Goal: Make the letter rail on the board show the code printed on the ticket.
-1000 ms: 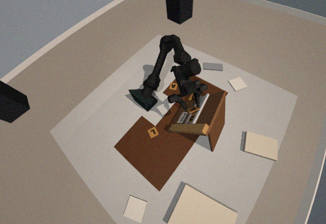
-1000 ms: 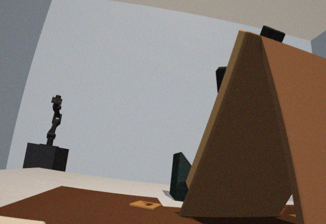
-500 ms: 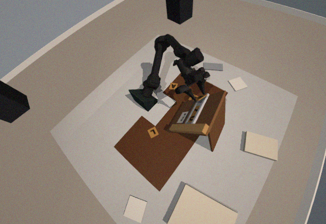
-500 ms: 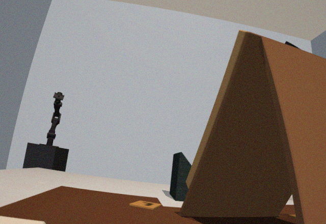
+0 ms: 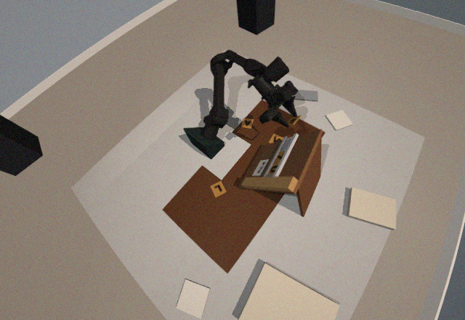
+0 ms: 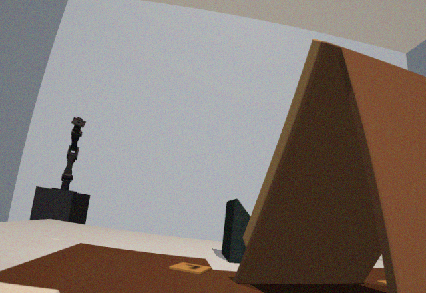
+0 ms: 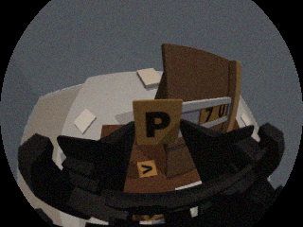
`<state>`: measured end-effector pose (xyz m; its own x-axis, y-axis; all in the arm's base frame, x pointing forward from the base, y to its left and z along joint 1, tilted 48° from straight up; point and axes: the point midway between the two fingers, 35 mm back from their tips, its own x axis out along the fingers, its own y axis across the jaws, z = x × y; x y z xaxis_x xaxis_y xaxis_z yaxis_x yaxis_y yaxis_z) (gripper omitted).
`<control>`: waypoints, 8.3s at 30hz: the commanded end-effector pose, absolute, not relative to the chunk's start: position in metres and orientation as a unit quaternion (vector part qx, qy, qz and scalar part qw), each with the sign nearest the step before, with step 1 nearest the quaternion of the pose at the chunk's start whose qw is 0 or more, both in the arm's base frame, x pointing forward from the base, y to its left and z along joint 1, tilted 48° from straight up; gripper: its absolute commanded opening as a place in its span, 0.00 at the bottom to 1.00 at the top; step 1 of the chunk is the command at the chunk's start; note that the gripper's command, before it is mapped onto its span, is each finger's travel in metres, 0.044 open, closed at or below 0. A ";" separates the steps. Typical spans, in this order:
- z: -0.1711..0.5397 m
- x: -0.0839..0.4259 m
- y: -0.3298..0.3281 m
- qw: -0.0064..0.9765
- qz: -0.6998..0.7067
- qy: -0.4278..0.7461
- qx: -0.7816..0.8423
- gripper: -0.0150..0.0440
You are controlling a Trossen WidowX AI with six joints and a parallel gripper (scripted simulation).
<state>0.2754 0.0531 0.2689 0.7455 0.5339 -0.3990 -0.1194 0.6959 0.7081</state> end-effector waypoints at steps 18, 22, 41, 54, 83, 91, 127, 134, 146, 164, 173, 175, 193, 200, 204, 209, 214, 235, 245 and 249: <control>0.291 0.252 0.104 0.861 0.275 0.268 0.334 0.25; 0.287 0.264 0.115 0.861 0.276 0.267 0.335 0.25; 0.284 0.269 0.124 0.861 0.276 0.265 0.336 0.25; 0.283 0.270 0.122 0.861 0.276 0.265 0.335 0.25; 0.271 0.274 0.114 0.861 0.276 0.266 0.335 0.25; 0.268 0.275 0.112 0.861 0.276 0.266 0.335 0.25; 0.255 0.280 0.100 0.861 0.276 0.266 0.335 0.25; 0.252 0.281 0.098 0.861 0.276 0.266 0.335 0.25; 0.248 0.283 0.094 0.861 0.276 0.266 0.335 0.25; 0.241 0.286 0.089 0.861 0.276 0.266 0.335 0.25; 0.238 0.287 0.086 0.861 0.276 0.266 0.335 0.25; 0.237 0.287 0.085 0.861 0.276 0.266 0.335 0.25; 0.231 0.290 0.080 0.861 0.276 0.266 0.334 0.25; 0.228 0.291 0.078 0.861 0.276 0.266 0.334 0.25; 0.227 0.292 0.076 0.861 0.276 0.266 0.334 0.25; 0.225 0.293 0.075 0.861 0.276 0.266 0.334 0.25; 0.223 0.293 0.073 0.861 0.276 0.267 0.334 0.25; 0.215 0.296 0.067 0.861 0.275 0.267 0.334 0.25; 0.212 0.298 0.064 0.861 0.275 0.267 0.334 0.25; 0.210 0.299 0.062 0.861 0.275 0.267 0.334 0.25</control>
<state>0.2986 0.0636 0.2133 0.7082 0.6508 -0.2736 -0.2964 0.6258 0.7215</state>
